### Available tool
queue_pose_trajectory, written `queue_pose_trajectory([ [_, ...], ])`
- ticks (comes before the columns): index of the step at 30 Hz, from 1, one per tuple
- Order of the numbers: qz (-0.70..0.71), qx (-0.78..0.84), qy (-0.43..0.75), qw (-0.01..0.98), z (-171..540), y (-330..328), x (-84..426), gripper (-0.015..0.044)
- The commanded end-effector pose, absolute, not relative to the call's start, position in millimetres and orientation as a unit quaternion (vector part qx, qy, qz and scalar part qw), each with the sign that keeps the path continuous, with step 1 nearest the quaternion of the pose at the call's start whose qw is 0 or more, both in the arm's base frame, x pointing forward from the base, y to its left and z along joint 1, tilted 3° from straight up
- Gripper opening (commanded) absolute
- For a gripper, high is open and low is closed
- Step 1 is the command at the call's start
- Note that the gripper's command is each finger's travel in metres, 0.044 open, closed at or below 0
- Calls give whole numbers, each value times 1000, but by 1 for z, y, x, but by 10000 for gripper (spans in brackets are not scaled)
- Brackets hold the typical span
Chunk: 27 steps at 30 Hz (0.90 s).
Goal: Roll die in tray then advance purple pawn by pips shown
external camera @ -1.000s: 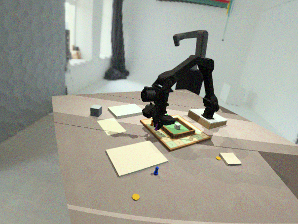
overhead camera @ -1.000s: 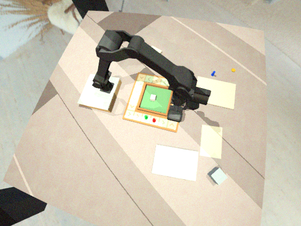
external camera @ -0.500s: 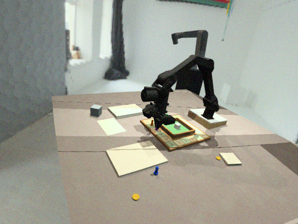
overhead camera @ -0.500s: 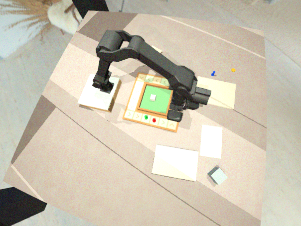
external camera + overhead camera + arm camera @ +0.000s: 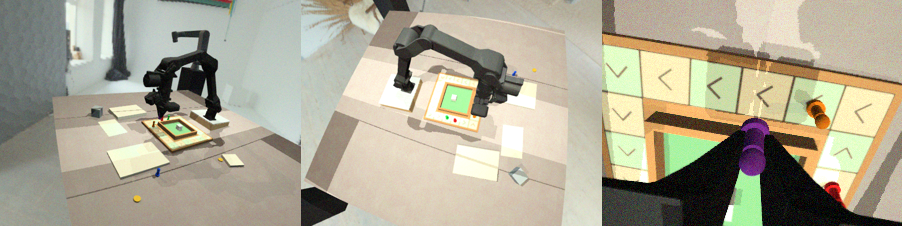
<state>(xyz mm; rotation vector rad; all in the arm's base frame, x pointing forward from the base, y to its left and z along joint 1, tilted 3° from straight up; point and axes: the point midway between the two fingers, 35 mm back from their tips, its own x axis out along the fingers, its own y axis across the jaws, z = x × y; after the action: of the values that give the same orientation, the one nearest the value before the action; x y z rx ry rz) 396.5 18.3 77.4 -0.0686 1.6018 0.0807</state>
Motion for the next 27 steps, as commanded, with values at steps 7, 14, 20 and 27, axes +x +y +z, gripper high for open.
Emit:
queue_pose_trajectory([
  [7, 34, -31, 712, 701, 129, 19, 393, 0],
  [14, 34, -31, 712, 701, 117, 25, 394, 0],
  [20, 35, -30, 712, 701, 88, 40, 393, 0],
  [27, 35, -30, 712, 701, 55, 57, 387, 0],
])
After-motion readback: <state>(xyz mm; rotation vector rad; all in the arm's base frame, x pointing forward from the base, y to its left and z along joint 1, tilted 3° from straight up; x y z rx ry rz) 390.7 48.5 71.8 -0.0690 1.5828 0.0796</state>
